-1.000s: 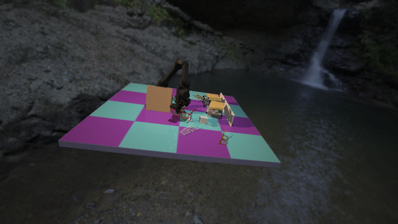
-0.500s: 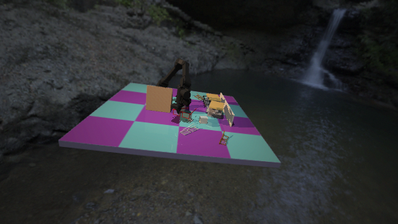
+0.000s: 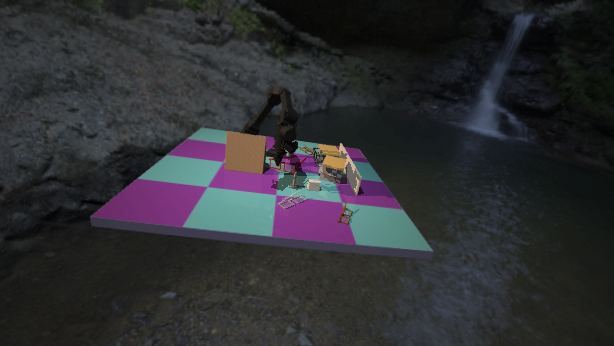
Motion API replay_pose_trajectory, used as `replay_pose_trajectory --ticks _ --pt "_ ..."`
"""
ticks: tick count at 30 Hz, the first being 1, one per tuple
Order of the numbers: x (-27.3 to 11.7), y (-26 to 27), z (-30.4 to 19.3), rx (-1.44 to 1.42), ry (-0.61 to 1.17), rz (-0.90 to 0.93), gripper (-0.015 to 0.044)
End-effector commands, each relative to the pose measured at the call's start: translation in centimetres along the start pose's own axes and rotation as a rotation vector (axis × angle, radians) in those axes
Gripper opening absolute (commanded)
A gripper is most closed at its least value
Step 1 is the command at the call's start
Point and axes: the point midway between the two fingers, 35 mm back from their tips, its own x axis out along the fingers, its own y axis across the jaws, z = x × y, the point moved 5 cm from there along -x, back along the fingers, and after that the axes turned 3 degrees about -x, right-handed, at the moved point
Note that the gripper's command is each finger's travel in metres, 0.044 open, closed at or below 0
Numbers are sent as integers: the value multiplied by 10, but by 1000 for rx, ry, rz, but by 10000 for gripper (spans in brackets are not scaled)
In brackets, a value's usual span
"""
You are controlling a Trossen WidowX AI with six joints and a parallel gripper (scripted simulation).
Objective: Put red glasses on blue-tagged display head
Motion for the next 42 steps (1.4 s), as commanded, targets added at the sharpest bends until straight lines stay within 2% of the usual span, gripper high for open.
replay_pose_trajectory --ticks 1,42 --pt "-2 2 2 -41 8 -1 0" --pt "-4 66 99 -1671 3 2 0"
